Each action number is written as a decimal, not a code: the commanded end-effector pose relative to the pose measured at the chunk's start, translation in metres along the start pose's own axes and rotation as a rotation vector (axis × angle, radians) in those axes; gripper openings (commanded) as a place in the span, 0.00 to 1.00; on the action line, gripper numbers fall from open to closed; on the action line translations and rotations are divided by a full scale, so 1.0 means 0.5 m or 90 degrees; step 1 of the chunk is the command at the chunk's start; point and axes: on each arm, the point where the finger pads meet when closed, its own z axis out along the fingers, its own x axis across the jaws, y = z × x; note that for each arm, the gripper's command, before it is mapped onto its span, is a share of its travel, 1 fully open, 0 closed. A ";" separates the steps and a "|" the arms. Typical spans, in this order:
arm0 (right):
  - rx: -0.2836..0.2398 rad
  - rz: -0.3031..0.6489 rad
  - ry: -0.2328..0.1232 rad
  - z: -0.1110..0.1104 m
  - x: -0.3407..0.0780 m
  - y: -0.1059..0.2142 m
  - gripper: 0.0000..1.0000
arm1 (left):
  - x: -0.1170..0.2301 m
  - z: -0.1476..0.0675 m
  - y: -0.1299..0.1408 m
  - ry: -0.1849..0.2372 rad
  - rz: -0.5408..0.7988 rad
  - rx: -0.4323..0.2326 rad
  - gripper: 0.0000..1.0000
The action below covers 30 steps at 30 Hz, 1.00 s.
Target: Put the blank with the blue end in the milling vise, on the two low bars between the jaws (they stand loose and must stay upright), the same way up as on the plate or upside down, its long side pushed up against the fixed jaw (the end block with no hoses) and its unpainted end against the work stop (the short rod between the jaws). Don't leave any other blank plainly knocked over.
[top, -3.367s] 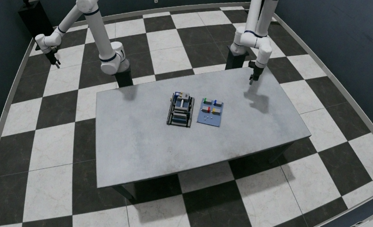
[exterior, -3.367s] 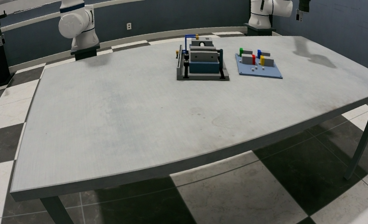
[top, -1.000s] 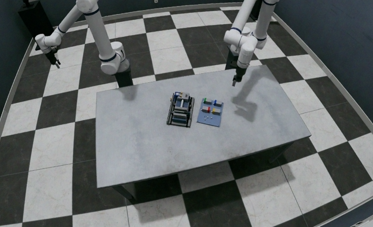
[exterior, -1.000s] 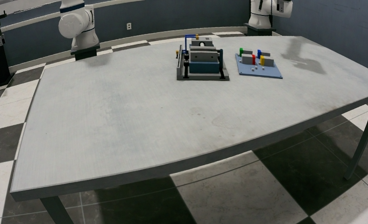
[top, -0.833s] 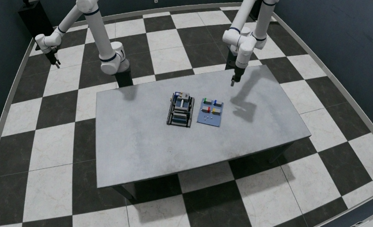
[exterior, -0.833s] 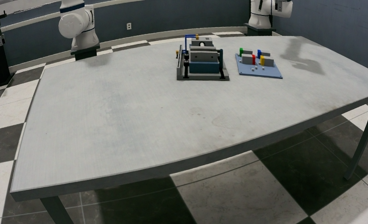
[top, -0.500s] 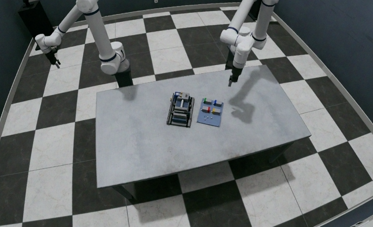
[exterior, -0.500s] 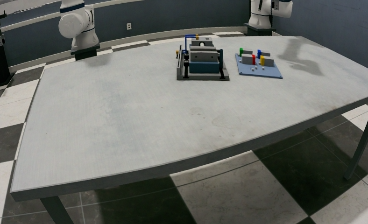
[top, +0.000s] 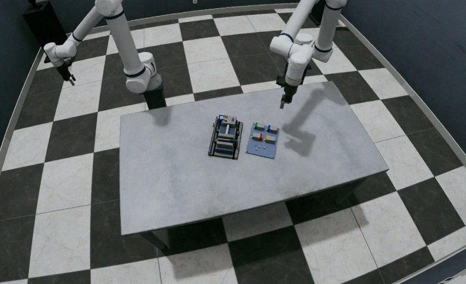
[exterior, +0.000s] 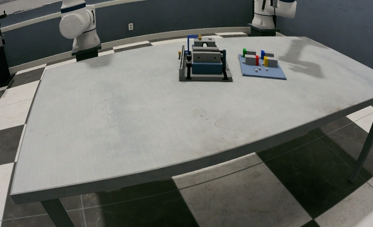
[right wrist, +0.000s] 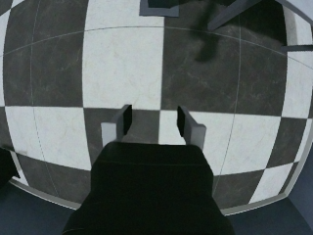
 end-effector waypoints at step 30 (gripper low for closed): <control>-0.001 0.000 0.000 -0.002 0.000 0.001 1.00 | -0.100 -0.049 -0.133 -0.001 0.000 0.000 1.00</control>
